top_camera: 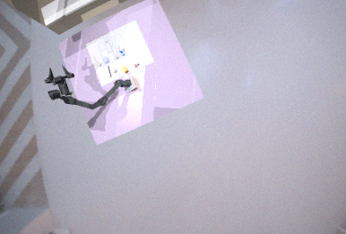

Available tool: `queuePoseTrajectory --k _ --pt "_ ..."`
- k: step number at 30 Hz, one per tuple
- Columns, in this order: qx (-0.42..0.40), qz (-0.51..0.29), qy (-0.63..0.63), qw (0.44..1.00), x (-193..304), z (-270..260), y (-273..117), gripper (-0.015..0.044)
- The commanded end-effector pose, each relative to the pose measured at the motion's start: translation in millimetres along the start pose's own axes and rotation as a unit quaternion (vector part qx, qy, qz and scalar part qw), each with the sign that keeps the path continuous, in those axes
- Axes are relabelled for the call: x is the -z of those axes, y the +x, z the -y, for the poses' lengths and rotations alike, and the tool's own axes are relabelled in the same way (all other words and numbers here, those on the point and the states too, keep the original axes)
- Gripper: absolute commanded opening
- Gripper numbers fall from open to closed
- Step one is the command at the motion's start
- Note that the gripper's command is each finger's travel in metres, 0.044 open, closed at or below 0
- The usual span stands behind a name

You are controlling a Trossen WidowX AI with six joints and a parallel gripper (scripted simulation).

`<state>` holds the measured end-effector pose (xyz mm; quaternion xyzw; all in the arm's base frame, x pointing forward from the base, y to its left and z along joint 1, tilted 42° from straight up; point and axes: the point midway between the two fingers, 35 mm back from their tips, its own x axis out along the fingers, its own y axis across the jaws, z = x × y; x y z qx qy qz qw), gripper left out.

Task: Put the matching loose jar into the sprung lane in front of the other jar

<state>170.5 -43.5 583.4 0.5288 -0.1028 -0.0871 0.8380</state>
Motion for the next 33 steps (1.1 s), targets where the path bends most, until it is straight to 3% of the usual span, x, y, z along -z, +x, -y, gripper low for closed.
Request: queuePoseTrajectory --k 1,9,18,25,33 --pt "0.001 -0.001 -0.002 1.0 1 1 1 0.0426" --pt "0.092 -0.121 -0.13 0.98 51 67 55 0.044" --pt "0.178 -0.346 -0.257 0.884 134 185 87 0.044" --pt "0.184 -0.543 -0.292 0.766 198 277 65 0.044" --pt "0.115 -0.74 -0.234 0.62 259 356 -4 0.044"
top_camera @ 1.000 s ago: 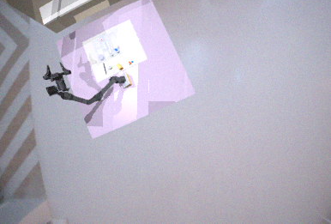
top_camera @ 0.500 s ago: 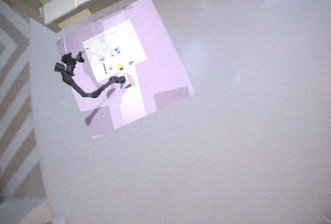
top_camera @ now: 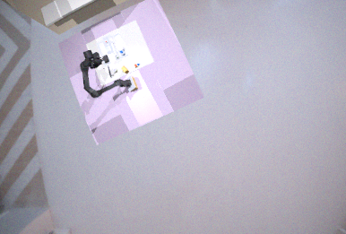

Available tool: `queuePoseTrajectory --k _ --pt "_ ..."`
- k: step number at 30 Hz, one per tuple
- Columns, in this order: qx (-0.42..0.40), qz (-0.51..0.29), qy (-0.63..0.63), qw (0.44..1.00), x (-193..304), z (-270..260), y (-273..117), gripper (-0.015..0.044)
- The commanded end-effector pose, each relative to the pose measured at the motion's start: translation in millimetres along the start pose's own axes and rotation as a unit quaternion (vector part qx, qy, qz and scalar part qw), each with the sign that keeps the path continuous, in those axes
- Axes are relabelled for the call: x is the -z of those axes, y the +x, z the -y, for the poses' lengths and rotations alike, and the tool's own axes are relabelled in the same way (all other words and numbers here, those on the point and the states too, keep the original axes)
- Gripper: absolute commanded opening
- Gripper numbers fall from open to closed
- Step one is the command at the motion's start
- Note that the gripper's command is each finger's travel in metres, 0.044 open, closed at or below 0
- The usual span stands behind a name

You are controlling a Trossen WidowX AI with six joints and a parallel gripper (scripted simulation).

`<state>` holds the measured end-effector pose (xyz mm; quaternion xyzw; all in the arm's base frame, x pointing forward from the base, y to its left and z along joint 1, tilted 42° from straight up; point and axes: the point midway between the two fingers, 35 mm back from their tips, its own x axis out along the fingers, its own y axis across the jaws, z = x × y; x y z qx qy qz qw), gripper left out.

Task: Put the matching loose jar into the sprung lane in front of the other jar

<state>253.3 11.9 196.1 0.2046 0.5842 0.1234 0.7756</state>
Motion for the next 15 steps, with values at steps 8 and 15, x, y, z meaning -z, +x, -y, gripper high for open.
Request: queuePoseTrajectory --k 8,15 --pt "-0.13 -0.152 -0.045 0.979 73 5 55 0.044" --pt "-0.129 -0.152 -0.045 0.979 72 6 64 0.044"
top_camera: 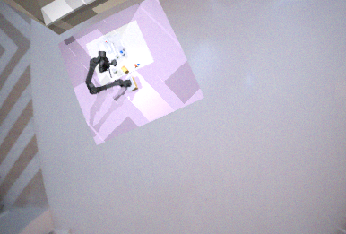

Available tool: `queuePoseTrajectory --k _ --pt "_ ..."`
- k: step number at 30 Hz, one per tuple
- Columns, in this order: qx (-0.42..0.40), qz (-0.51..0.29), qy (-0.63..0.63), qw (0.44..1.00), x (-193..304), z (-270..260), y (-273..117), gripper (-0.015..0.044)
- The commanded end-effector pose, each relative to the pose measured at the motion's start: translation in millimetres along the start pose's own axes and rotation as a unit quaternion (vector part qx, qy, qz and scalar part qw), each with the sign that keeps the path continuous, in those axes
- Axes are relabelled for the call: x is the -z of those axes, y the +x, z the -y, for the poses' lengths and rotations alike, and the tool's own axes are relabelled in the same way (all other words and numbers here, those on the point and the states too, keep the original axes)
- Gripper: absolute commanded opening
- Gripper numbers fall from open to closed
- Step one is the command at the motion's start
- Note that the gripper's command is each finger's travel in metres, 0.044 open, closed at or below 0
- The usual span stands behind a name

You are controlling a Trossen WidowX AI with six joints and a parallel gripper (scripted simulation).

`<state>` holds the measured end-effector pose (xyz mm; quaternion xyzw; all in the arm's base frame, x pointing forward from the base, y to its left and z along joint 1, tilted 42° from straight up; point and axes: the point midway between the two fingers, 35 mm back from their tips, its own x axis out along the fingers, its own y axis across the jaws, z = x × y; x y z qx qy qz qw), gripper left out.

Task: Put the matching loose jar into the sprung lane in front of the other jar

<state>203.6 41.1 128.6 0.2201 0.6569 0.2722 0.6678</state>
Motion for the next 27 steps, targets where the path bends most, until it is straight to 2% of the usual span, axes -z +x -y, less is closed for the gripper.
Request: queuePoseTrajectory --k 1,3,27 --pt "-0.006 -0.004 -0.001 1.0 1 0 18 0.044" --pt "-0.007 -0.004 -0.002 1.0 2 0 33 0.044" --pt "-0.007 -0.004 -0.002 1.0 0 1 67 0.044"
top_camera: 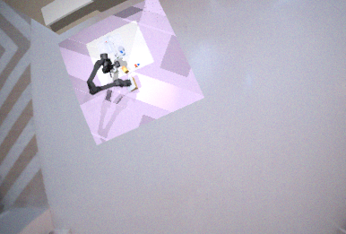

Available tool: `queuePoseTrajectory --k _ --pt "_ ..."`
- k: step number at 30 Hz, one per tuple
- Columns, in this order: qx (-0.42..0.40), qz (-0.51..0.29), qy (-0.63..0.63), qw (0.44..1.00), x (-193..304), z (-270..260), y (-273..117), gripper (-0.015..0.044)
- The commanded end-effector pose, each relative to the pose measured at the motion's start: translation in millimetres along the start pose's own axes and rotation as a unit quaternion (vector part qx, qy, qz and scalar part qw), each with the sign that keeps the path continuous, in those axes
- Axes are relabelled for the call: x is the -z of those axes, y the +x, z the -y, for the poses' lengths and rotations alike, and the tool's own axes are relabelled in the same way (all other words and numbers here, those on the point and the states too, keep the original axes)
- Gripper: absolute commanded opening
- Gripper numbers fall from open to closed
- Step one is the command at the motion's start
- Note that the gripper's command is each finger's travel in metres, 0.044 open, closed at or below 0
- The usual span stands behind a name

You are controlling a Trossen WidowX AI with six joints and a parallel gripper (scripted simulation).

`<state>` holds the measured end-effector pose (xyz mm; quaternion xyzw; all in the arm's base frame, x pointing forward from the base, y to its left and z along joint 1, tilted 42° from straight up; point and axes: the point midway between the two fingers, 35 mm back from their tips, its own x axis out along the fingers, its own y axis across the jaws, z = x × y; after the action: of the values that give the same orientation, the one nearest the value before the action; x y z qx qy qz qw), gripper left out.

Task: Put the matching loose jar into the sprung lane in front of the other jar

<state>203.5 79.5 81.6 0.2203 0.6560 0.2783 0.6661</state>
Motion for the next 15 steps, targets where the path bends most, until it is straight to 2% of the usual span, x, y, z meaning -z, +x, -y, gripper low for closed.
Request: queuePoseTrajectory --k 1,11,15 --pt "-0.003 -0.002 0.002 1.0 1 -1 8 0.044" --pt "-0.004 -0.002 0.002 1.0 2 -2 22 0.044" --pt "-0.004 -0.002 0.002 1.0 2 -2 22 0.0335"
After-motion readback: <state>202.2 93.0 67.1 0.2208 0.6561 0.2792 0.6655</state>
